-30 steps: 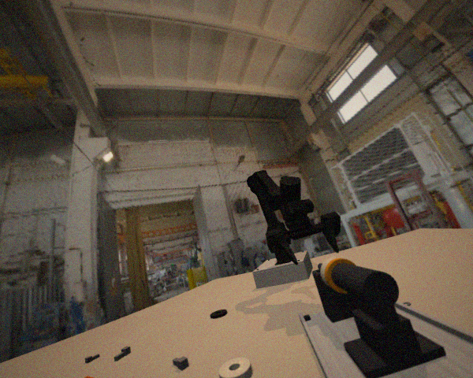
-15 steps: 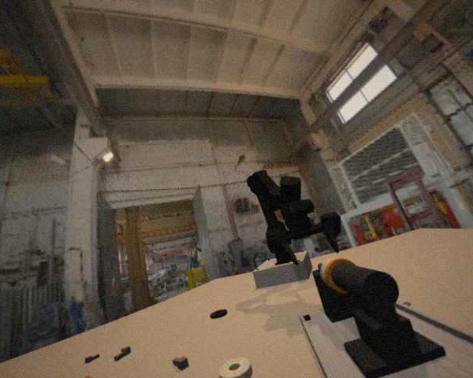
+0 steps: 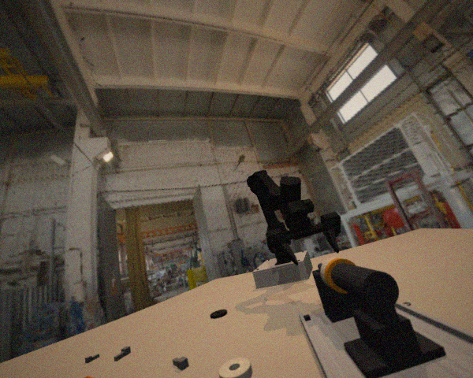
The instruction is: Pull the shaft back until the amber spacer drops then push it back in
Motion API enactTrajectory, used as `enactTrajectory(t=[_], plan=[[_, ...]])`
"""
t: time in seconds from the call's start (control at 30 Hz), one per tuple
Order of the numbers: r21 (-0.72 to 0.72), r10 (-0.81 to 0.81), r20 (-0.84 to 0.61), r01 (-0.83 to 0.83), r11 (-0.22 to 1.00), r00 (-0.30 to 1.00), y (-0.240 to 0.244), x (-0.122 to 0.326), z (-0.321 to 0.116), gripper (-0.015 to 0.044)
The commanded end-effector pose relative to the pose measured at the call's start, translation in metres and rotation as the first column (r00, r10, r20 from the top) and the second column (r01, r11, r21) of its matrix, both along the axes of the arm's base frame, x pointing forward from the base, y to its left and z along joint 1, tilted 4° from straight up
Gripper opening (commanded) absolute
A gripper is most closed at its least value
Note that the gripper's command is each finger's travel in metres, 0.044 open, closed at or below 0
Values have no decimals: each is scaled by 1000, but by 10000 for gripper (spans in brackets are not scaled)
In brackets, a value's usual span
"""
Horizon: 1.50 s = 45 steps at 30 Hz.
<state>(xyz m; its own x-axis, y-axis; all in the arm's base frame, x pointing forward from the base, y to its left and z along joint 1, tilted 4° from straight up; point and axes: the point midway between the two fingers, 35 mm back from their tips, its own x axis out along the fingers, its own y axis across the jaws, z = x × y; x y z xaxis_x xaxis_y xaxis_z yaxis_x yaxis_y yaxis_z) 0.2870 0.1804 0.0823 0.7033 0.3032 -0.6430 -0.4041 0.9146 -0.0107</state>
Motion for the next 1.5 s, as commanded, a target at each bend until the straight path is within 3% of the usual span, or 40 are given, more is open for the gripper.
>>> enactTrajectory(t=[0.0, 1.47], plan=[[-2, -4, 3, 4, 1000, 1000, 0, 1, 0, 440], [-1, -4, 5, 4, 1000, 1000, 12, 31, -26, 440]])
